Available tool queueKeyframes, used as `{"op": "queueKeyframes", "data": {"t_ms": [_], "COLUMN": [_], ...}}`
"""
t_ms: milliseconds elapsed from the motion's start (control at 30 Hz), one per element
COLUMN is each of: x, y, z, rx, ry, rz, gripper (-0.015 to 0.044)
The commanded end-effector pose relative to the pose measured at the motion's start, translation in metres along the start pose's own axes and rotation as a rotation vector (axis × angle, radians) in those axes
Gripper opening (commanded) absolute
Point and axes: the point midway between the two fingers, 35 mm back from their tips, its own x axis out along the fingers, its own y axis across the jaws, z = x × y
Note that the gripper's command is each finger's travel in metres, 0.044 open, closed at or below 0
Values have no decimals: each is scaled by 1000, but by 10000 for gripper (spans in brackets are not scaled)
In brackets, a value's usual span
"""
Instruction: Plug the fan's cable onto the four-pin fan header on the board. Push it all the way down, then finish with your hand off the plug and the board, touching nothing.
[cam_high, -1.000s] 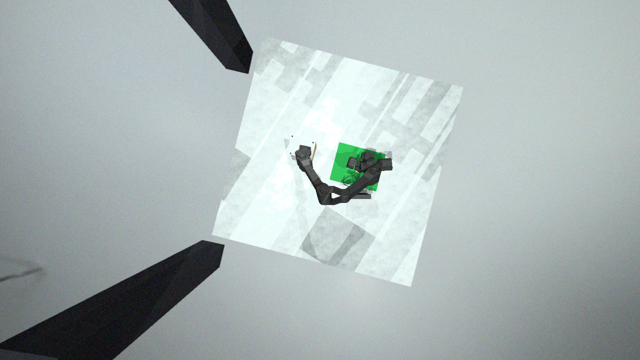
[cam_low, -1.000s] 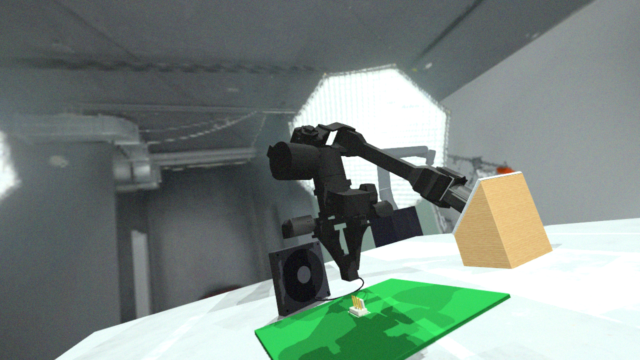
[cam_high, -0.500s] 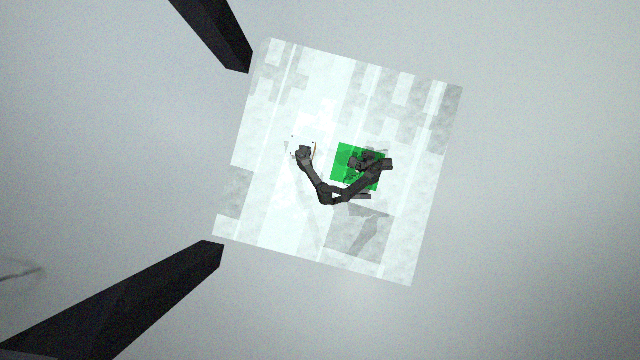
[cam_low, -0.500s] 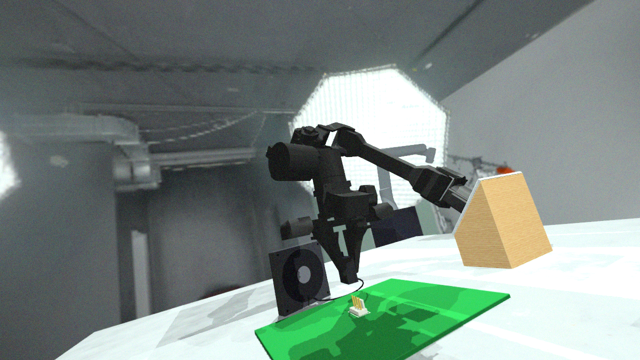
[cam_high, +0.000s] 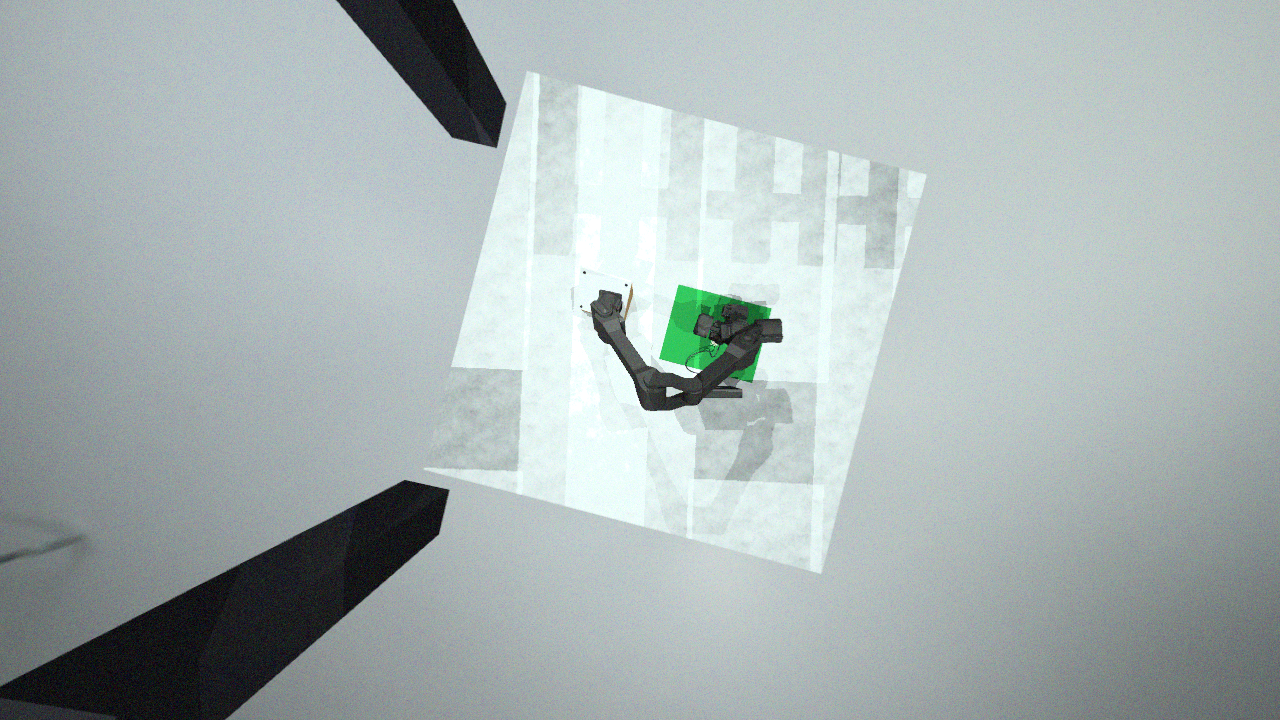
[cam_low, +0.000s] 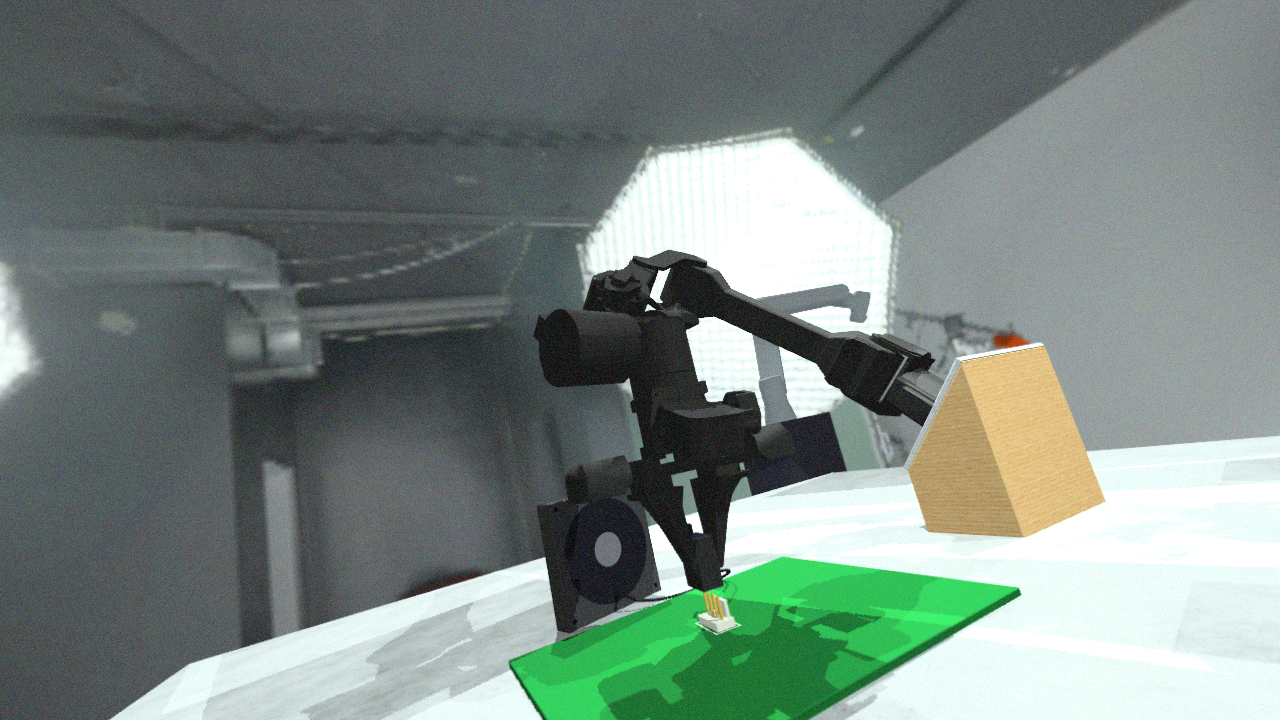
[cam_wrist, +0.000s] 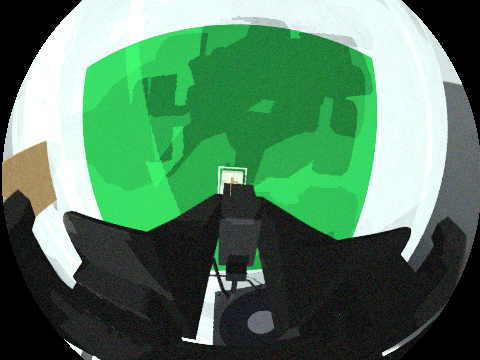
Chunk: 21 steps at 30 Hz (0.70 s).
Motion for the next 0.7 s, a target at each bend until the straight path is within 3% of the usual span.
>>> {"op": "queueKeyframes", "data": {"t_ms": [0, 667], "x": [3, 3], "y": [3, 6], "z": [0, -4], "rx": [-12, -22], "ry": [8, 8], "rz": [7, 8], "gripper": [0, 0]}}
